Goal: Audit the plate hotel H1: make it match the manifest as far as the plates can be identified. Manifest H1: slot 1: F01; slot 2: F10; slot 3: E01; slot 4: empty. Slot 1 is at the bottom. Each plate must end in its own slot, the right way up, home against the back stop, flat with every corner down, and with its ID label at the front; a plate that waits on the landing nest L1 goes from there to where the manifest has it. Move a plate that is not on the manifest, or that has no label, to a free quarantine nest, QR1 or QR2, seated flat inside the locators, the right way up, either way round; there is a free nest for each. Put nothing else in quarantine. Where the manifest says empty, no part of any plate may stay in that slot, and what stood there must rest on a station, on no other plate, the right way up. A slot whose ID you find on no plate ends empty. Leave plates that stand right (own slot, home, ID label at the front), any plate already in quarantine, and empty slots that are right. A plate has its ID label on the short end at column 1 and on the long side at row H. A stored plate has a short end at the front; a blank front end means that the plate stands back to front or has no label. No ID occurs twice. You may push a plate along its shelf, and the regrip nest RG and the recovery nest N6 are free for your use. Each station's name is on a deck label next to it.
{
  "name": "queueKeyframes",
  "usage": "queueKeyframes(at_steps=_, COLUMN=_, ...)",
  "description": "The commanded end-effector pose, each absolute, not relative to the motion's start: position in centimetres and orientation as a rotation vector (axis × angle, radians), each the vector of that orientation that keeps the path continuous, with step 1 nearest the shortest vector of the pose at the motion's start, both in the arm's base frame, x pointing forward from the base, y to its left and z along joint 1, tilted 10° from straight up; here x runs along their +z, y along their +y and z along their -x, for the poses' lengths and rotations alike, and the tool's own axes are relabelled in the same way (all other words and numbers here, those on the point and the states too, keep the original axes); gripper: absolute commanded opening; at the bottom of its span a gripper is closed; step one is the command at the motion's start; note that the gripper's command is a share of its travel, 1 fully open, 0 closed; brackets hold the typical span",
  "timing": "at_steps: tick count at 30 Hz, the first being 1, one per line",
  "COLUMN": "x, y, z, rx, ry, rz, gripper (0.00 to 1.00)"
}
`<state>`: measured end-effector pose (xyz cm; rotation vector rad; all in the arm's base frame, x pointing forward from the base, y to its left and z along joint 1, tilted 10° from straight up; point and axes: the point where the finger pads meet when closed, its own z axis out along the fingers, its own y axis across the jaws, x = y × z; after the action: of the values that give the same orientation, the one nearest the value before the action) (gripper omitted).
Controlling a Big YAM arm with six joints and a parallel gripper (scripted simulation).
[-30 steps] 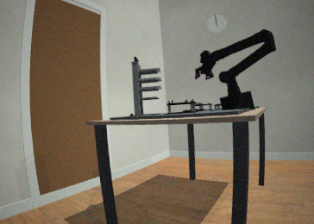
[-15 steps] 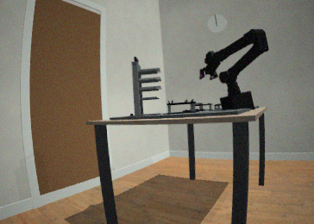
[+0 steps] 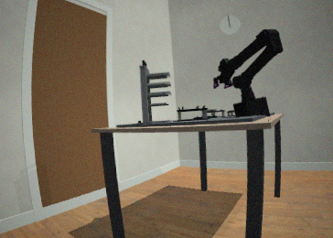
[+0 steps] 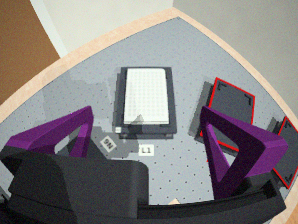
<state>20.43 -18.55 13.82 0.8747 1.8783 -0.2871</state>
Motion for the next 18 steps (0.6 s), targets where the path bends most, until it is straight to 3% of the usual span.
queueKeyframes(at_steps=1, x=14.8, y=-18.6, z=-21.0, rx=-0.287, ry=1.842, rz=-0.852, gripper=1.0)
queueKeyframes(at_steps=18, x=16.4, y=-19.0, z=-21.0, rx=-0.304, ry=1.83, rz=-0.846, gripper=1.0)
